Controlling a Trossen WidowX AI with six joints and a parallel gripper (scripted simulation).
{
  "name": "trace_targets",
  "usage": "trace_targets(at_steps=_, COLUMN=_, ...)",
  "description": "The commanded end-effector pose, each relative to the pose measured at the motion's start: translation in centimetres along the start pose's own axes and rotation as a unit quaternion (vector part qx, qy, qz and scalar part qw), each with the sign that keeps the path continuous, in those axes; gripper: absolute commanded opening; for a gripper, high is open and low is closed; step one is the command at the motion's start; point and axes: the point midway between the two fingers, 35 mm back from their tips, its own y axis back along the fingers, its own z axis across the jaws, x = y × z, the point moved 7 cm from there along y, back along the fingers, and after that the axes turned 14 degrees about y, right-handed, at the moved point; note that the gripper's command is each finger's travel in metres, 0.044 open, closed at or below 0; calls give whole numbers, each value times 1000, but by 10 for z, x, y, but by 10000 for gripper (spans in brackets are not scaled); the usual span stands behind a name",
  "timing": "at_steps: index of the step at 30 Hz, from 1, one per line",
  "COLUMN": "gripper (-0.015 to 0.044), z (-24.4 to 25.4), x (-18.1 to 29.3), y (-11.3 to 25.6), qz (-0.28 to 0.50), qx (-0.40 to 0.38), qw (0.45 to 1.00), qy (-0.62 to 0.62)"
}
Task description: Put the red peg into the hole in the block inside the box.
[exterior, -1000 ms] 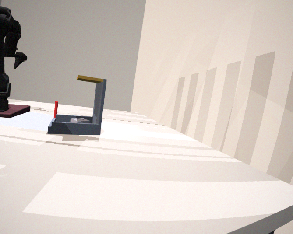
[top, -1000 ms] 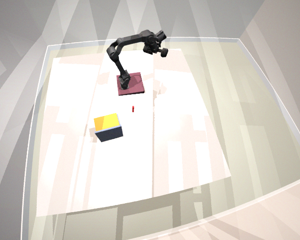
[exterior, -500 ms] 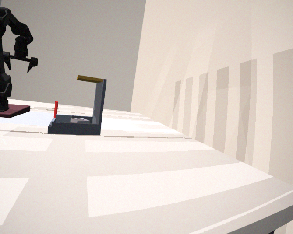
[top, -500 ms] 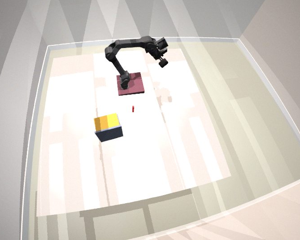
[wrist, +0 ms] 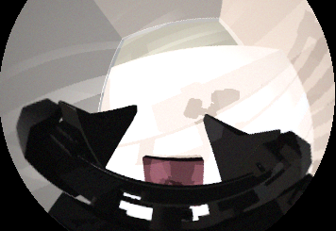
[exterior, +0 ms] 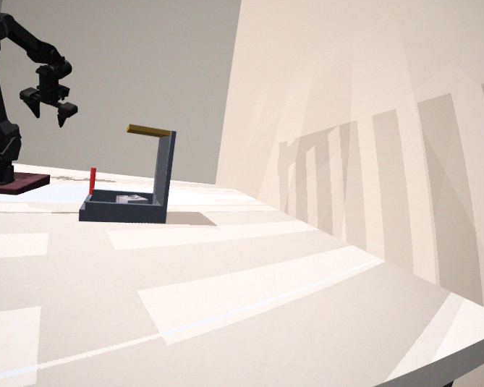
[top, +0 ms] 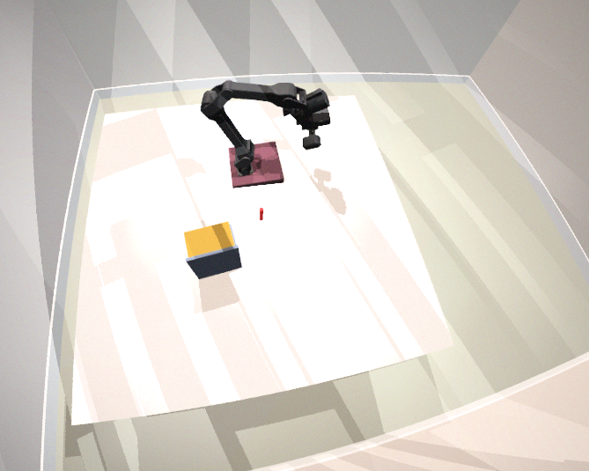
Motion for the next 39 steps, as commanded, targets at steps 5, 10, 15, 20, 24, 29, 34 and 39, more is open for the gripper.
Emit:
trace_targets(at_steps=5, gripper=440, z=-25, x=11, y=2, qz=-19, qx=21, qw=990, qy=-137)
trace_targets(at_steps=10, gripper=440, z=-41, x=18, y=4, qz=-36, qx=35, qw=972, qy=-229)
trace_targets(at_steps=15, gripper=440, z=-57, x=27, y=7, qz=-55, qx=48, qw=945, qy=-318)
trace_targets(at_steps=20, gripper=440, z=-72, x=36, y=11, qz=-76, qx=58, qw=910, qy=-403)
trace_targets(at_steps=24, gripper=440, z=-83, x=45, y=14, qz=-94, qx=65, qw=876, qy=-469)
trace_targets(at_steps=29, gripper=440, z=-96, x=56, y=17, qz=-117, qx=71, qw=827, qy=-546)
trace_targets(at_steps=34, gripper=440, z=-107, x=70, y=20, qz=-135, qx=78, qw=770, qy=-619)
trace_targets(at_steps=39, gripper=440, z=-117, x=84, y=23, qz=-156, qx=81, qw=706, qy=-686)
